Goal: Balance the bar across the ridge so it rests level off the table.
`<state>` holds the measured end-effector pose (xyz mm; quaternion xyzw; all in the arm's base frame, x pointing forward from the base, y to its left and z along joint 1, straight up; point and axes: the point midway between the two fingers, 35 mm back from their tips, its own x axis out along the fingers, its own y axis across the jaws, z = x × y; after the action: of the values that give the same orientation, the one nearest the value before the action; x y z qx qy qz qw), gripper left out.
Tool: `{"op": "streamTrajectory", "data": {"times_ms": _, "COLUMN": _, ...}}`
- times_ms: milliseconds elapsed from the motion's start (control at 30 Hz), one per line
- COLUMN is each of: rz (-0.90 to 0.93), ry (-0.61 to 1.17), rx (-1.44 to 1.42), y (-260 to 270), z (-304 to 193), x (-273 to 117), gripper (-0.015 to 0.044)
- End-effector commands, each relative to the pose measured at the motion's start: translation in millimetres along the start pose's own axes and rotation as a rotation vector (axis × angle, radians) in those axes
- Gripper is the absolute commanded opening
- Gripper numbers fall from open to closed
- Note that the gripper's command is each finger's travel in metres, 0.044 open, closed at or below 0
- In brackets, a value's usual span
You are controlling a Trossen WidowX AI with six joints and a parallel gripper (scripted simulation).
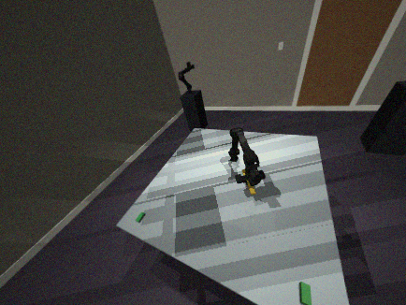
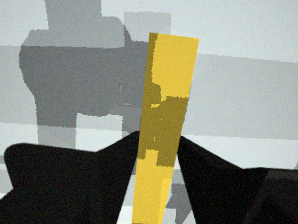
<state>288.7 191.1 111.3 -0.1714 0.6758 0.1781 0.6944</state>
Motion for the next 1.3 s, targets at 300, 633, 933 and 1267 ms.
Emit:
{"op": "streamTrajectory", "data": {"times_ms": 300, "rz": 0.000, "ry": 0.000, "rx": 0.000, "y": 0.0, "z": 0.0, "x": 0.0, "gripper": 0.0169}}
{"op": "streamTrajectory", "data": {"times_ms": 633, "rz": 0.000, "ry": 0.000, "rx": 0.000, "y": 0.0, "z": 0.0, "x": 0.0, "gripper": 0.0171}}
{"op": "streamTrajectory", "data": {"times_ms": 933, "rz": 0.000, "ry": 0.000, "rx": 0.000, "y": 0.0, "z": 0.0, "x": 0.0, "gripper": 0.0173}}
{"op": "streamTrajectory", "data": {"times_ms": 1267, "rz": 0.000, "ry": 0.000, "rx": 0.000, "y": 0.0, "z": 0.0, "x": 0.0, "gripper": 0.0185}}
